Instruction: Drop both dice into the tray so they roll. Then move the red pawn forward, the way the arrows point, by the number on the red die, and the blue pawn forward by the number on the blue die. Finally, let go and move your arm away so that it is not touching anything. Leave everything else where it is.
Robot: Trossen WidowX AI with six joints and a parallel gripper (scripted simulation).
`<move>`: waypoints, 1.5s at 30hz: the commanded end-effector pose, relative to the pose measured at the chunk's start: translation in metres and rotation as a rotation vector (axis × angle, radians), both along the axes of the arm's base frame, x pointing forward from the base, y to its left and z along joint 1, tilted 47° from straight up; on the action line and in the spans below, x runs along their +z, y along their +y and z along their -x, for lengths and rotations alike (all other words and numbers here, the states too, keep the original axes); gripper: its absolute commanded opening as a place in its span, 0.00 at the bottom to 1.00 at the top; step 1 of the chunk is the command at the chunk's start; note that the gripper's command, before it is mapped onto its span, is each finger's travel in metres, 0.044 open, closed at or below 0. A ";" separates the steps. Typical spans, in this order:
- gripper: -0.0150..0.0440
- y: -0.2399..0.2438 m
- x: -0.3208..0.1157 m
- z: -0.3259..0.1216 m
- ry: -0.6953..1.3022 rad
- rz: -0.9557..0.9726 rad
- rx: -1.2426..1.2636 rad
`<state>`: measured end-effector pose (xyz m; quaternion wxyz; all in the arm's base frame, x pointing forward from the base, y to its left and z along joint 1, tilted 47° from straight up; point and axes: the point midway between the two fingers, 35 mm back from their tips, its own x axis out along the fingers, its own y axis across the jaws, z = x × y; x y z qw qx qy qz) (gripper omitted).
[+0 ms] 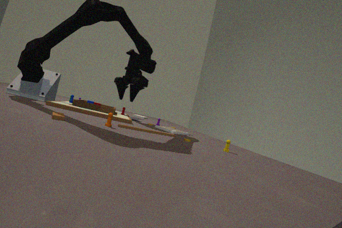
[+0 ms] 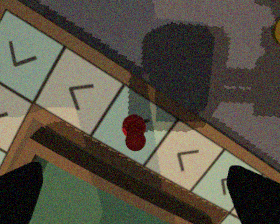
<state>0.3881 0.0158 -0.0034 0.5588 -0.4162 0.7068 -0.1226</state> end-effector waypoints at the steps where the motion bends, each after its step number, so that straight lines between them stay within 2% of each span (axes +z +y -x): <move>1: 0.82 0.009 -0.001 0.026 -0.063 -0.001 -0.086; 6: 0.60 0.026 0.000 0.086 -0.255 0.000 -0.272; 15: 0.59 0.021 0.001 0.200 -0.603 0.034 -0.611; 18: 0.59 0.017 -0.001 0.223 -0.661 0.042 -0.665; 45: 0.59 -0.003 -0.023 0.224 -0.664 0.042 -0.666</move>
